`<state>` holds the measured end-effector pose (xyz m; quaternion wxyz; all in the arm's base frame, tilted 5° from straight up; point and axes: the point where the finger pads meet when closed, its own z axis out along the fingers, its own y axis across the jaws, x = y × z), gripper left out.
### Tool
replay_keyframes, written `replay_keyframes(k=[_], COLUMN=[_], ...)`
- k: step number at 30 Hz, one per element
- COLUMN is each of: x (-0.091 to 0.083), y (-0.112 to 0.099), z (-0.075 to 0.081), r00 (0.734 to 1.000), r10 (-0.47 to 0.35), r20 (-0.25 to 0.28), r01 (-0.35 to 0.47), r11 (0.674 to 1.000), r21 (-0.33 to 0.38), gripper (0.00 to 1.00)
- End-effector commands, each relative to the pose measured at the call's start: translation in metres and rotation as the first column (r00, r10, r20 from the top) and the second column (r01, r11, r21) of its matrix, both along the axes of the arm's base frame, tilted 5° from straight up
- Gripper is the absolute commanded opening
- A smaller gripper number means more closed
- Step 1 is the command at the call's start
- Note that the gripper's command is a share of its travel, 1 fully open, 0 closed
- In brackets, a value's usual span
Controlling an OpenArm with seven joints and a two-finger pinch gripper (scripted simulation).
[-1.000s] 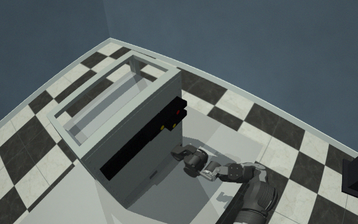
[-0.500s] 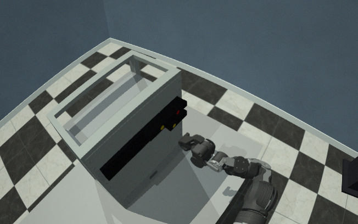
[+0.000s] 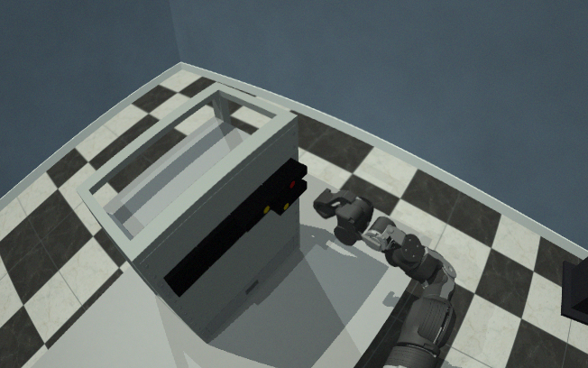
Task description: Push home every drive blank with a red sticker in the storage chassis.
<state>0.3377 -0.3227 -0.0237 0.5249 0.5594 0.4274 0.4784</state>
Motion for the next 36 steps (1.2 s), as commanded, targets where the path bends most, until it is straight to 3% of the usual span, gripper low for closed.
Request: replay_keyframes(k=[1, 10, 22, 36], x=[0.000, 0.005, 0.046, 0.065], y=[0.002, 0.002, -0.004, -0.007], z=[0.002, 0.000, 0.002, 0.002], r00=[1.000, 1.000, 1.000, 1.000], r10=[0.017, 0.021, 0.021, 0.021], r20=[0.001, -0.007, 0.004, 0.001], r01=[-0.017, -0.021, -0.021, -0.021], r11=[1.000, 1.000, 1.000, 1.000], r21=[-0.005, -0.004, -0.007, -0.006], gripper=[0.00, 0.00, 0.00, 0.00])
